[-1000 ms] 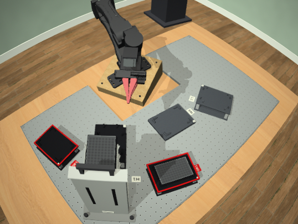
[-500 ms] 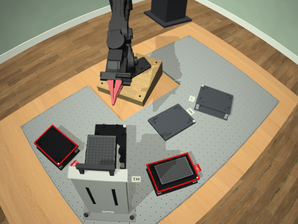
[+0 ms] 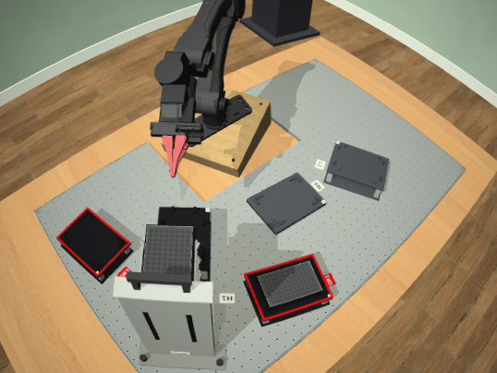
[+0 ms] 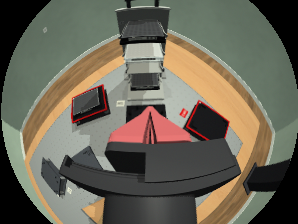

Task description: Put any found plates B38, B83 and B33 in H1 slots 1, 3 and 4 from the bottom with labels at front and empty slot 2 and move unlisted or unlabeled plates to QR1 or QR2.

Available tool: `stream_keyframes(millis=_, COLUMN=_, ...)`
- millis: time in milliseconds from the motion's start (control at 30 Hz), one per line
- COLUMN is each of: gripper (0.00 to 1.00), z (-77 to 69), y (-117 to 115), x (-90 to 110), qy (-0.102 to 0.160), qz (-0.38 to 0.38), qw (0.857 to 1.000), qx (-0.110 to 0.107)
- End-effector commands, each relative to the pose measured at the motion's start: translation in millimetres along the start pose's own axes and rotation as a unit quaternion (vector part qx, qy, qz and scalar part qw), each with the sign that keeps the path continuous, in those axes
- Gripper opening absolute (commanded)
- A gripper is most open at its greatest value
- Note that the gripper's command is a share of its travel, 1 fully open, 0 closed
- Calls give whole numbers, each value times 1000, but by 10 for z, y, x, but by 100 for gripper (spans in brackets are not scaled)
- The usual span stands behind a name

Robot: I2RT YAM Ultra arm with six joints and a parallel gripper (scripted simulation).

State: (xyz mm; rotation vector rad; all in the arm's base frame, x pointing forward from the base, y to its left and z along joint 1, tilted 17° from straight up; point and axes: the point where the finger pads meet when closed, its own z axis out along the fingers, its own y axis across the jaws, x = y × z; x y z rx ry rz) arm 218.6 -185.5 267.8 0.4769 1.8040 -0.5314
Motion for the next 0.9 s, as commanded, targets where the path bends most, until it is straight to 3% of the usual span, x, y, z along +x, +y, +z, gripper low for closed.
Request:
stream_keyframes(millis=0, gripper=0, z=-19, y=71, x=-76, qy=-12, qz=-8, qw=1000, qx=-22)
stream_keyframes(millis=100, gripper=0, z=-19, y=71, x=-76, qy=-12, qz=-8, qw=1000, qx=-22)
stream_keyframes(millis=133, gripper=100, z=-36, y=71, x=-104, qy=-12, qz=-8, qw=1000, qx=-22)
stream_keyframes(millis=867, gripper=100, z=-364, y=64, x=-648, qy=-12, qz=-8, qw=1000, qx=-22)
